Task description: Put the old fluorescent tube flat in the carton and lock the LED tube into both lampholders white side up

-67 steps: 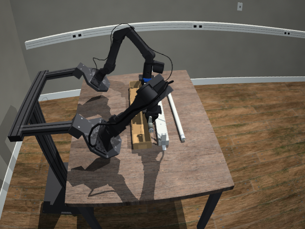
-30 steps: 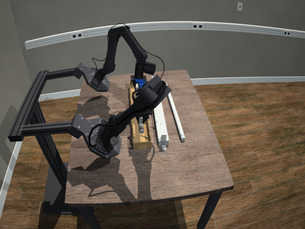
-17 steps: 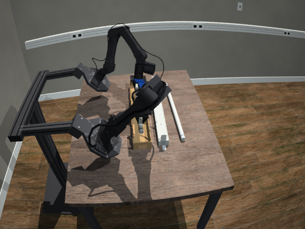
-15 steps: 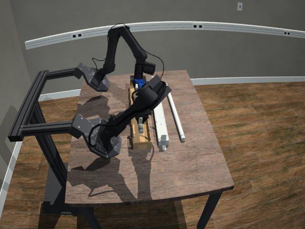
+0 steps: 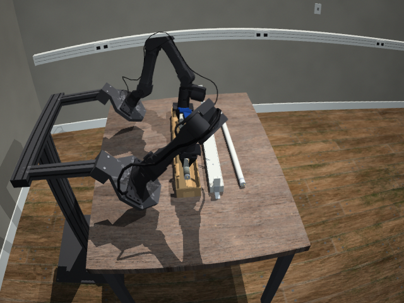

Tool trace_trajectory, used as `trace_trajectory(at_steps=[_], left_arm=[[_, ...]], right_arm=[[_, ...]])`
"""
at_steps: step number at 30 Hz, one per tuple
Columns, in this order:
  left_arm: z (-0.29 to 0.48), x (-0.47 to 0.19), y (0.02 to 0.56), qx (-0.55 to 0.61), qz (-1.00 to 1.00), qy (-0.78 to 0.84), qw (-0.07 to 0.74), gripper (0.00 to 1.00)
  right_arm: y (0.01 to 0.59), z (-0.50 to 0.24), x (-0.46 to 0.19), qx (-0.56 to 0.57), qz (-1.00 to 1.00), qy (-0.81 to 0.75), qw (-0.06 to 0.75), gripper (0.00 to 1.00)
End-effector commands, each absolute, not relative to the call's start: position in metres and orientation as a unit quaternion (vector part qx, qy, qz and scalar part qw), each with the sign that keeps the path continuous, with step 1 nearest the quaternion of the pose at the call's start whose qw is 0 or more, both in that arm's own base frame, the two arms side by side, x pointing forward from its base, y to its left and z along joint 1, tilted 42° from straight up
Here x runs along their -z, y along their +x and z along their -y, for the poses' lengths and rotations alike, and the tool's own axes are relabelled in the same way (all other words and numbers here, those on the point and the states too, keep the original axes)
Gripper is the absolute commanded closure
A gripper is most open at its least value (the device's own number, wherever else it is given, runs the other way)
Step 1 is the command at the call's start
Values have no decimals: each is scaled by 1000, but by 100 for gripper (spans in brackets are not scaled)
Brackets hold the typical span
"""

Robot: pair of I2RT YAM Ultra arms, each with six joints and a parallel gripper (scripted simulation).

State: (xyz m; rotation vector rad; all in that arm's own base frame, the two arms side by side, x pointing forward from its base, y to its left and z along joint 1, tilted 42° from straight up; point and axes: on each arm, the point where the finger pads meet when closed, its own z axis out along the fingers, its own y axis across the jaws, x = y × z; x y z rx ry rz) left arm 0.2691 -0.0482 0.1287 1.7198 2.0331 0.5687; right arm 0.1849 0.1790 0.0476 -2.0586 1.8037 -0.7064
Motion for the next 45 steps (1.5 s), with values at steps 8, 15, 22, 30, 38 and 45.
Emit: trace_trajectory(at_steps=[8, 15, 22, 30, 38, 45], left_arm=[[52, -124, 277, -201, -720, 630, 210, 89], [49, -119, 277, -202, -722, 627, 209, 89], [50, -116, 281, -204, -720, 628, 212, 89], [46, -106, 284, -202, -724, 628, 203, 89], [46, -103, 290, -205, -722, 628, 206, 89], [51, -109, 293, -207, -716, 631, 214, 89]], right_arm=[[184, -181, -37, 239, -619, -733, 151, 89], [190, -180, -35, 240, -623, -729, 152, 89], [194, -178, -30, 241, -623, -729, 152, 89], [195, -172, -20, 243, -621, -731, 143, 89], [202, -174, -18, 243, -622, -729, 149, 89], [205, -183, -25, 240, -620, -730, 160, 89]])
